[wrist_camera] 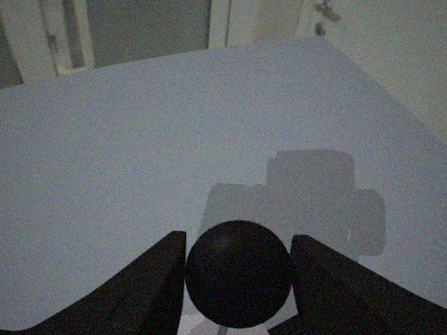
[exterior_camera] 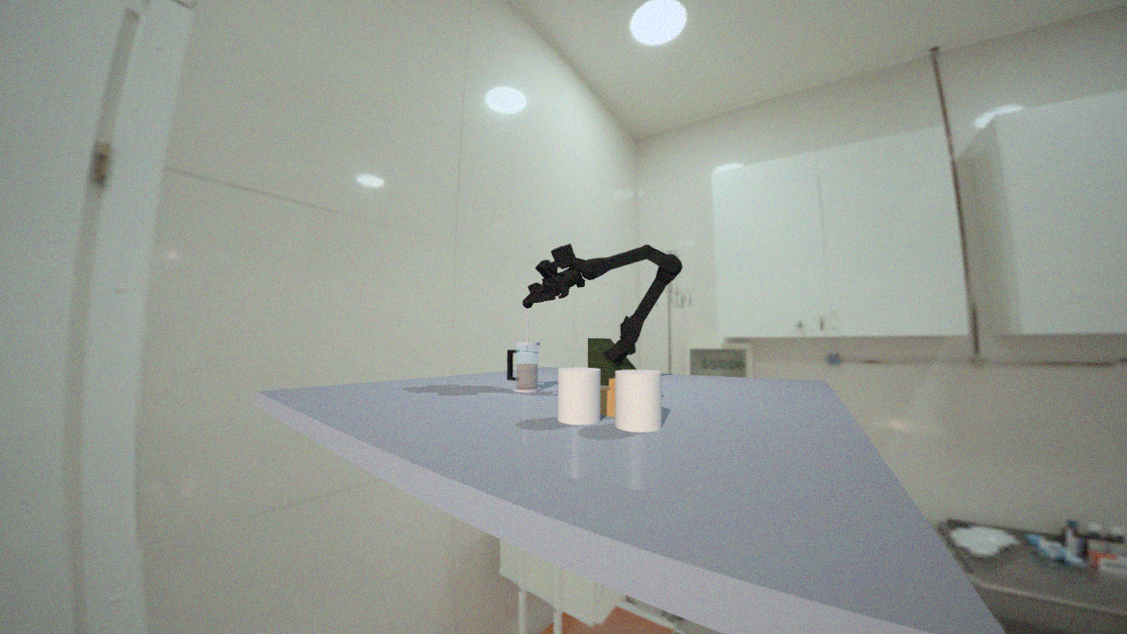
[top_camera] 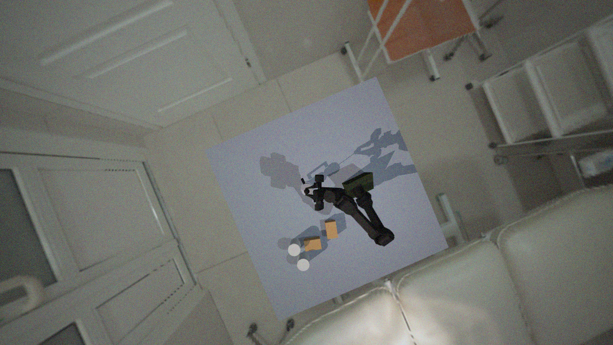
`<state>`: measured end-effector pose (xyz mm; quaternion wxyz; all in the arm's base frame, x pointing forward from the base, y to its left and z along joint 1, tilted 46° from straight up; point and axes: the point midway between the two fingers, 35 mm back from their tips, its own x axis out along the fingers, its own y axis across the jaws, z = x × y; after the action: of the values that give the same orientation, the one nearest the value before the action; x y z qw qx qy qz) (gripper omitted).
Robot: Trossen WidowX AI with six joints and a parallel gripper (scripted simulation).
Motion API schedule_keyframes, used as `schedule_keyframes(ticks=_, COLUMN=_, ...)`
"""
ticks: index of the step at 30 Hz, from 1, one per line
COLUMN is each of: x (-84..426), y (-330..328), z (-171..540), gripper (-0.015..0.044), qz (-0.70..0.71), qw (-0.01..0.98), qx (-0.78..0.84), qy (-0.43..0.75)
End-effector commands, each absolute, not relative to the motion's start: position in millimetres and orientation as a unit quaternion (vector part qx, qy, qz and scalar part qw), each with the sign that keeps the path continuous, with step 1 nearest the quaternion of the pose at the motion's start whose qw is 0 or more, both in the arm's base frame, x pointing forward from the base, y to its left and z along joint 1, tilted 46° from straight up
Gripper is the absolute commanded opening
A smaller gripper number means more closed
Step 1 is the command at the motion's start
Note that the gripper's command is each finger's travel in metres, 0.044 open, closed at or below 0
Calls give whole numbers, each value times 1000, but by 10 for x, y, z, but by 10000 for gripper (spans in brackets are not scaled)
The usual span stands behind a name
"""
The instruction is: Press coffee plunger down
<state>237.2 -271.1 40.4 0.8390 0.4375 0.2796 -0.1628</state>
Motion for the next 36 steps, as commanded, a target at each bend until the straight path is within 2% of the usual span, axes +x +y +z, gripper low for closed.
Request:
schedule_keyframes(ticks=1, x=2369, y=-2703, z=394, gripper=125, qz=-164, qw=837, qx=441, qy=280)
schedule_keyframes(ticks=36, x=2471, y=-2436, z=38, gripper=125, qz=-164, qw=837, qx=440, qy=281)
